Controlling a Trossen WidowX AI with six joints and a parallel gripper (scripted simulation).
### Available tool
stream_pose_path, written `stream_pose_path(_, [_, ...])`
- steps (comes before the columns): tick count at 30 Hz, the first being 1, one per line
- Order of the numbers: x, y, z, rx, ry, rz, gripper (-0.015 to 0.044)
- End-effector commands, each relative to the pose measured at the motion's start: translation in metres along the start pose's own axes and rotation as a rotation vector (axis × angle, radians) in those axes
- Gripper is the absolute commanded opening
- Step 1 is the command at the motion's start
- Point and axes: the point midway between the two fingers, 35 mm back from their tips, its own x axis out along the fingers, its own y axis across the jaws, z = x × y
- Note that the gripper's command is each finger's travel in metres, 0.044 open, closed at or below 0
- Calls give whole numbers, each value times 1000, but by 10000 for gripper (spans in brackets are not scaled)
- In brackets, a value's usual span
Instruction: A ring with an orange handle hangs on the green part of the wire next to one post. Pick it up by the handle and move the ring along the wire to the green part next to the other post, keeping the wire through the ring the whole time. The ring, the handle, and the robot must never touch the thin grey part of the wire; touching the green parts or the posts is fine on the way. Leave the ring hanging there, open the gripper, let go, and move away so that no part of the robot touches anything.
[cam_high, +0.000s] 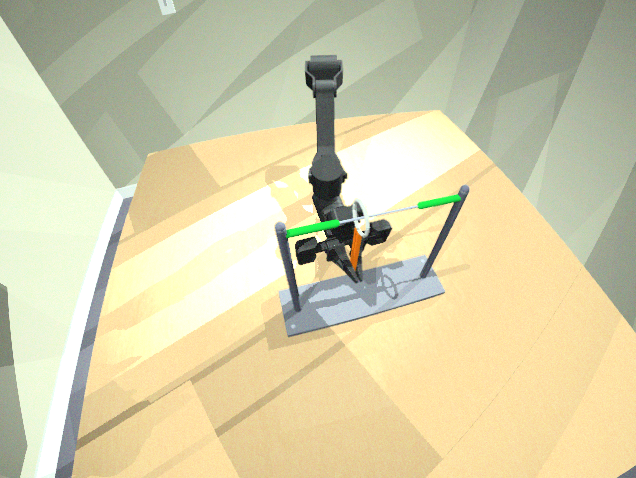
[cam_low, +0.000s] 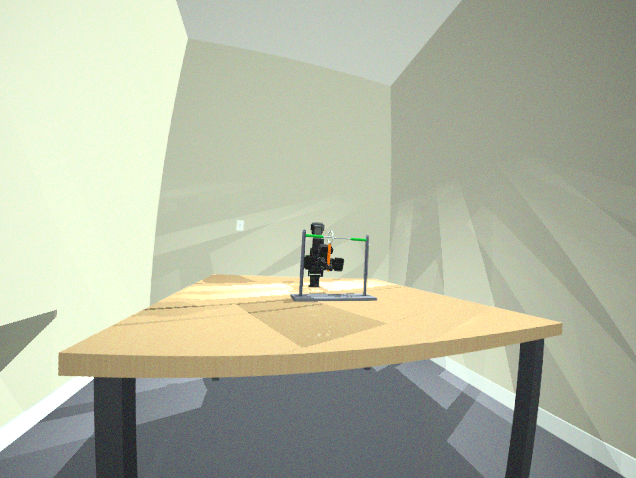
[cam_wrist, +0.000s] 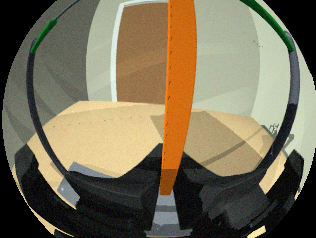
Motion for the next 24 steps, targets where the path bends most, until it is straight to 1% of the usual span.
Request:
stream_pose_path(1, [0, 2, 0, -15, 1, 6, -150])
stream_pose_path(12, [0, 10, 0, -46, 3, 29, -150])
stream_pose_path(24, [0, 25, -2, -9, 2, 15, -150])
